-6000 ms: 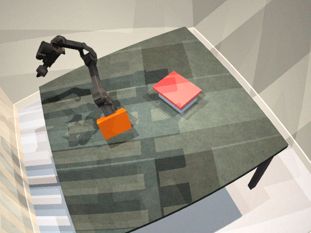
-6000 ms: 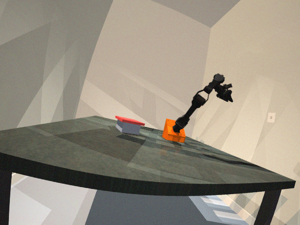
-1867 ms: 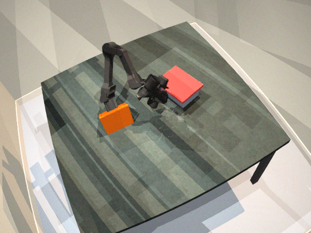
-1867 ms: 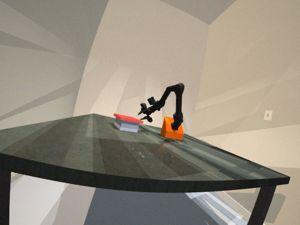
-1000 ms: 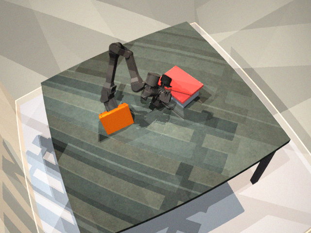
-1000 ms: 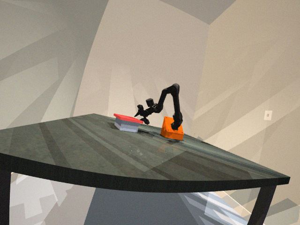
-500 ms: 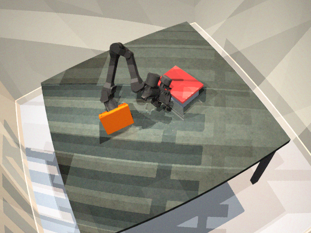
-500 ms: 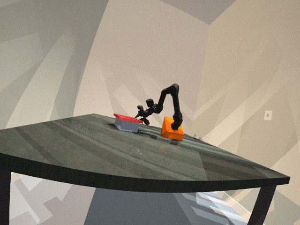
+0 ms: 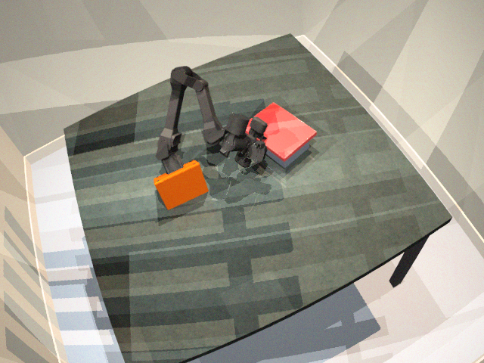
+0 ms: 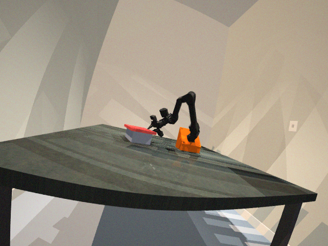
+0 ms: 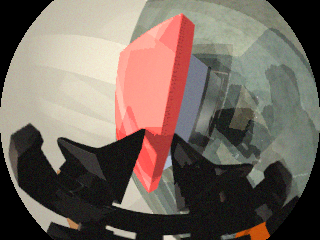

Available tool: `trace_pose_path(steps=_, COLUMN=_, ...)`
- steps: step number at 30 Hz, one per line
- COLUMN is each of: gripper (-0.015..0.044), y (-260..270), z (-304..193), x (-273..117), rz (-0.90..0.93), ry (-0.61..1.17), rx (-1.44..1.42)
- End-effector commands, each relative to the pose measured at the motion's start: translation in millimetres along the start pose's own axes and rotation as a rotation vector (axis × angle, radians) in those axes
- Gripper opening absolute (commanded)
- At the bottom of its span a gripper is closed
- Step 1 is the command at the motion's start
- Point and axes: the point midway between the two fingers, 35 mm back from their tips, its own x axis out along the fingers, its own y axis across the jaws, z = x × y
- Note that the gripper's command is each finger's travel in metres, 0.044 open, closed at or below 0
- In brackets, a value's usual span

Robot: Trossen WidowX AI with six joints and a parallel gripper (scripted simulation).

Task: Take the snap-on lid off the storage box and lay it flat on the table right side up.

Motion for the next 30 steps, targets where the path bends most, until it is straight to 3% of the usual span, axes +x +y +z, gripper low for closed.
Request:
trace_pose_path(steps=1, gripper=0.0000, y=0.9, z=0.0, x=-0.8, rz=0.000, ry=0.000, rx=-0.001)
trace_pose_path(steps=30, gripper=0.0000, y=4.6, z=0.3, x=-5.5, rz=0.000, ry=0.000, rx=-0.002)
